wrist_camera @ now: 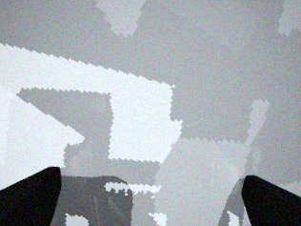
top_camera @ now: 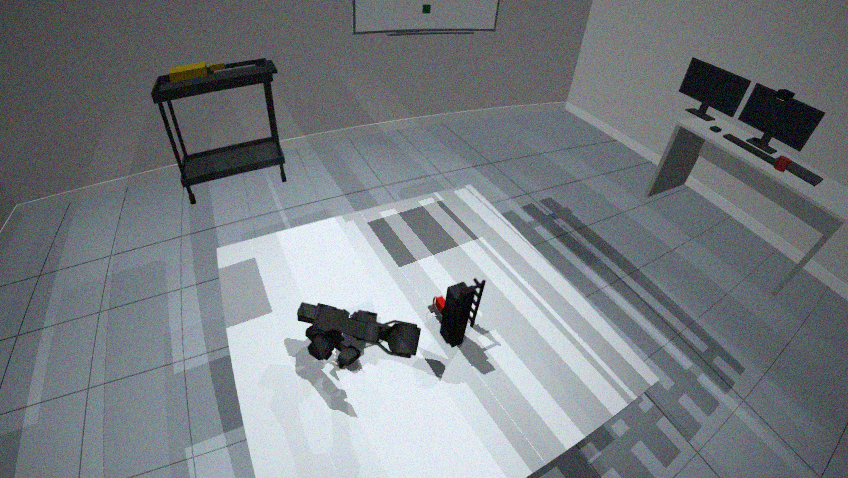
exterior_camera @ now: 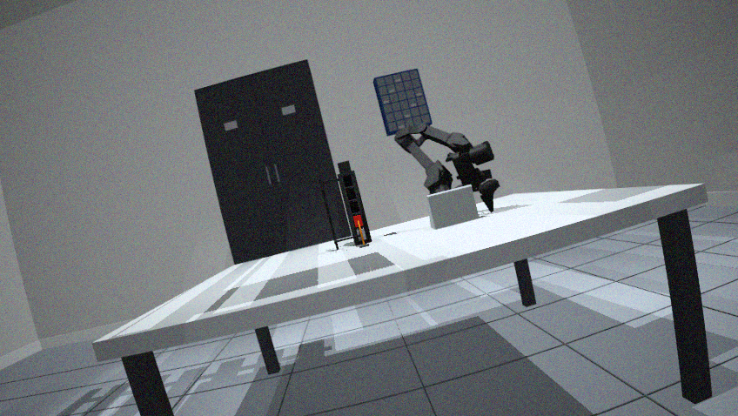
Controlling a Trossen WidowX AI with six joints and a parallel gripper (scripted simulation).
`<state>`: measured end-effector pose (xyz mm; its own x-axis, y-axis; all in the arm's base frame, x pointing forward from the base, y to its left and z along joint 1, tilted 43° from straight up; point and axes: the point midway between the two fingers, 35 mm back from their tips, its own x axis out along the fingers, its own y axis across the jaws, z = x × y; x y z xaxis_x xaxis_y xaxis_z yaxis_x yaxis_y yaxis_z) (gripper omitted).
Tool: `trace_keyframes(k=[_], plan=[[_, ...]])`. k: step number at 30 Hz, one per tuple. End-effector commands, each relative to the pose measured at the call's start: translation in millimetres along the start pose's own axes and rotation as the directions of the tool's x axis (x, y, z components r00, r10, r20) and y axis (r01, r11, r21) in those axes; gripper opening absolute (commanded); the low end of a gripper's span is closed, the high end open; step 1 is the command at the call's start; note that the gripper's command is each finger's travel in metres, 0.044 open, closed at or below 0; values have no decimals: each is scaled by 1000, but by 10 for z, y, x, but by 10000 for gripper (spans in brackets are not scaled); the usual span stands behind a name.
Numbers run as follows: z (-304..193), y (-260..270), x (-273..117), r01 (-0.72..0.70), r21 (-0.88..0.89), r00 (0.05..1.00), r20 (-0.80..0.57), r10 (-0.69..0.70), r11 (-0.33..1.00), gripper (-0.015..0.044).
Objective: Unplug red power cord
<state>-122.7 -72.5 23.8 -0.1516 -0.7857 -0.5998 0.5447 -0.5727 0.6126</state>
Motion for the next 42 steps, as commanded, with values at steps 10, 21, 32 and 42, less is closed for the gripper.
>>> trace_keyframes(k=[10,21,32,42], plan=[[-189,-729,-704,298,325,954,-74,-290,898,160],[-1160,-994,-1724,481,710,862,-276,-425,514,160],[-2474,-276,-2248,425,905,861,-406,-306,-6,160],[-3329,972,-2023,265,876,937,-333,-106,-404,160]])
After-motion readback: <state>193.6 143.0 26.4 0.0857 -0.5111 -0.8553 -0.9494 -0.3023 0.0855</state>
